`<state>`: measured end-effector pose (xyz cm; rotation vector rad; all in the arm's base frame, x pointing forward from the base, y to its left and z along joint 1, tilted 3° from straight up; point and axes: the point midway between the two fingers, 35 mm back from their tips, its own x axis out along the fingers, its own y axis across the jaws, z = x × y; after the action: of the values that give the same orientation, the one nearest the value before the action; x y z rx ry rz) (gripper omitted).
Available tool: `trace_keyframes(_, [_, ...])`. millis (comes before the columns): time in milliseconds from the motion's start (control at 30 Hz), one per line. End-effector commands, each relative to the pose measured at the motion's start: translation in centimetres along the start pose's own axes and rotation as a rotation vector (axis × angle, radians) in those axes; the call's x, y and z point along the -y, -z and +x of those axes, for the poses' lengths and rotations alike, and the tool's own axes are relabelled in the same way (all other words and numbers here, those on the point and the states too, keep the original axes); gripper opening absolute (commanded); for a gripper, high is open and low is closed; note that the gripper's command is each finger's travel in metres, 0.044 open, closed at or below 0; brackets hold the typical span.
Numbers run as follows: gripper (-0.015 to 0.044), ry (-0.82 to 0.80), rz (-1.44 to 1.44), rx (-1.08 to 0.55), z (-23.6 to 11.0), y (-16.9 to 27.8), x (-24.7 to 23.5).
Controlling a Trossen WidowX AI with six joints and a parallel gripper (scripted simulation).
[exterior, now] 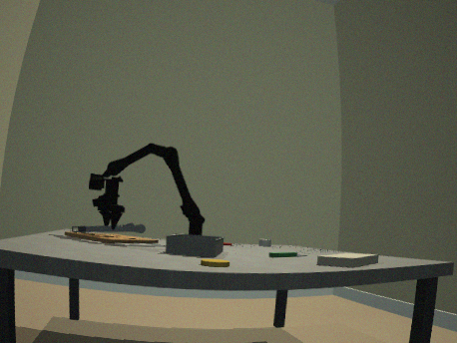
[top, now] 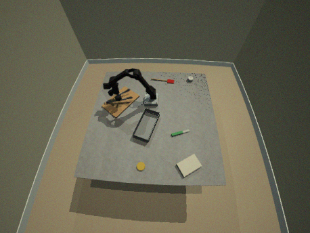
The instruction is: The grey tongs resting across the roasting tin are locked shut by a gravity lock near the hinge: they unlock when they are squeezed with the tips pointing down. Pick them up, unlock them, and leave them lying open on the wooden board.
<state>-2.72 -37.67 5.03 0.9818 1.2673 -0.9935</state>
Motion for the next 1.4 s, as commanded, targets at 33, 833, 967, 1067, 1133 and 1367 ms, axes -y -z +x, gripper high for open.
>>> trace_keyframes(33, [0.044, -0.002, 0.0, -0.001, -0.4, -0.2, -0.9])
trace_keyframes(833, [0.044, -0.014, -0.021, 0.007, -10.9, 0.0, -14.7])
trace_keyframes(967, [0.044, -0.015, -0.022, 0.007, -11.0, 0.0, -14.7])
trace_keyframes(1067, [0.044, -0.015, -0.022, 0.007, -11.0, 0.0, -14.7])
trace_keyframes(1133, [0.044, -0.015, -0.022, 0.007, -11.0, 0.0, -14.7])
trace_keyframes(1367, [0.044, -0.015, -0.022, 0.007, -11.0, 0.0, -14.7])
